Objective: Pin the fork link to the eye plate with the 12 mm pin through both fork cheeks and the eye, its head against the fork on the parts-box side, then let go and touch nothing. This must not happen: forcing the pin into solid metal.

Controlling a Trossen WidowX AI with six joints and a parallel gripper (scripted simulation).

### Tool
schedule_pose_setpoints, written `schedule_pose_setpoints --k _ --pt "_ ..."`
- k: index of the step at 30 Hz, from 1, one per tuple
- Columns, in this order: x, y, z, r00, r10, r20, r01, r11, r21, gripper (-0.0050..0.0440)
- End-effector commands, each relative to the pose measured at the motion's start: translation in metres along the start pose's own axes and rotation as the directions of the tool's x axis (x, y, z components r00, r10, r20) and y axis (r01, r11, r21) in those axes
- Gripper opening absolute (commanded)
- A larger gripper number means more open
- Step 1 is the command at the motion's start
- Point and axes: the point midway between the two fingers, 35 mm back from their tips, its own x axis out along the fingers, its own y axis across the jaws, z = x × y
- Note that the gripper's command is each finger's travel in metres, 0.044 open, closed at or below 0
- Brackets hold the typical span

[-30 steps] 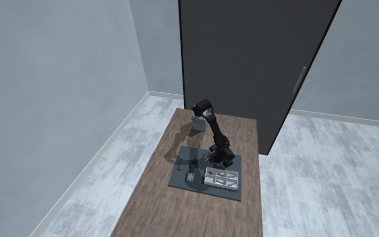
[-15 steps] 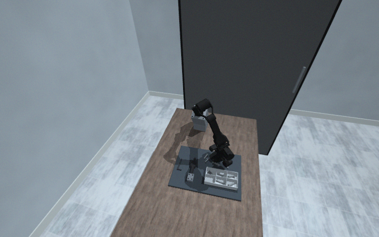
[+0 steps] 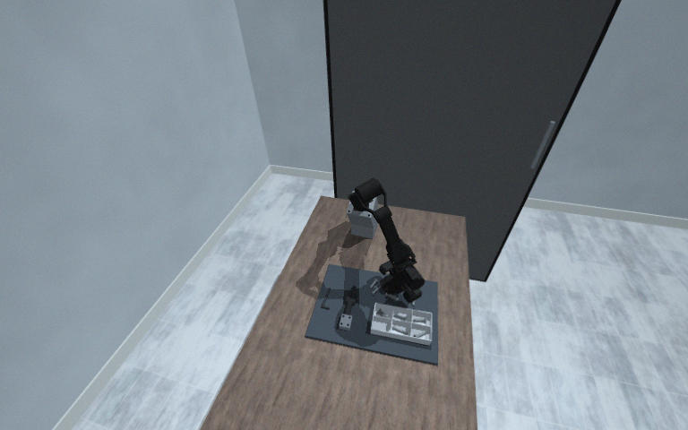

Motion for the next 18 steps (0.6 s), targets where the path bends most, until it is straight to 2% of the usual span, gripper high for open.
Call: schedule_pose_setpoints --k 1,18 --pt "0.0015 -0.0075 -0.0011 1.0 -0.014 -0.006 0.014 1.0 -0.005 0.0" --pt "0.002 -0.0131 -0.0012 1.0 -0.014 -0.006 0.014 1.0 -0.005 0.0"
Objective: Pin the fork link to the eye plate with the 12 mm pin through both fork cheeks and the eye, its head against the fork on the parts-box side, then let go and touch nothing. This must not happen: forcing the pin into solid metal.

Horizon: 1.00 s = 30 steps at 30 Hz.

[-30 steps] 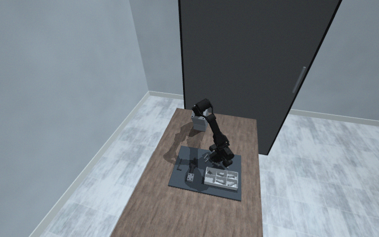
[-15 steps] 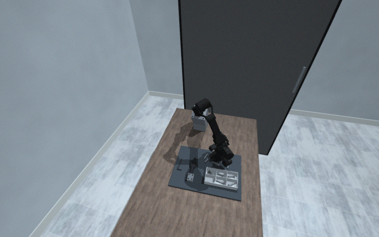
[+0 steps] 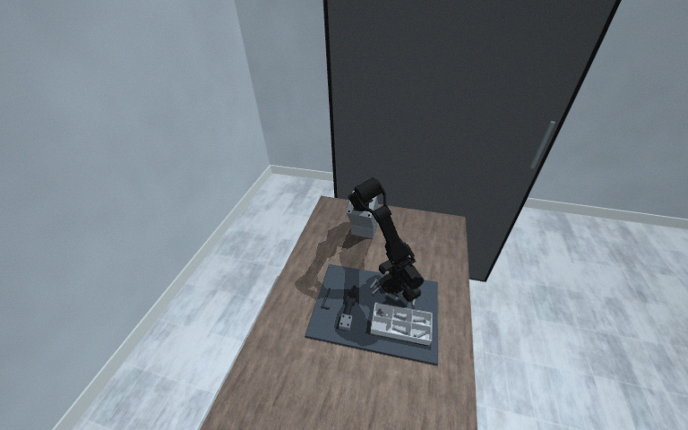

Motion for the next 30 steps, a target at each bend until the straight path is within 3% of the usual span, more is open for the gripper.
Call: schedule_pose_setpoints --k 1,30 --pt "0.002 -0.0096 -0.0009 1.0 -0.021 -0.006 0.021 1.0 -0.005 0.0" --pt "0.0029 -0.0192 -0.0012 1.0 -0.021 -0.006 0.021 1.0 -0.005 0.0"
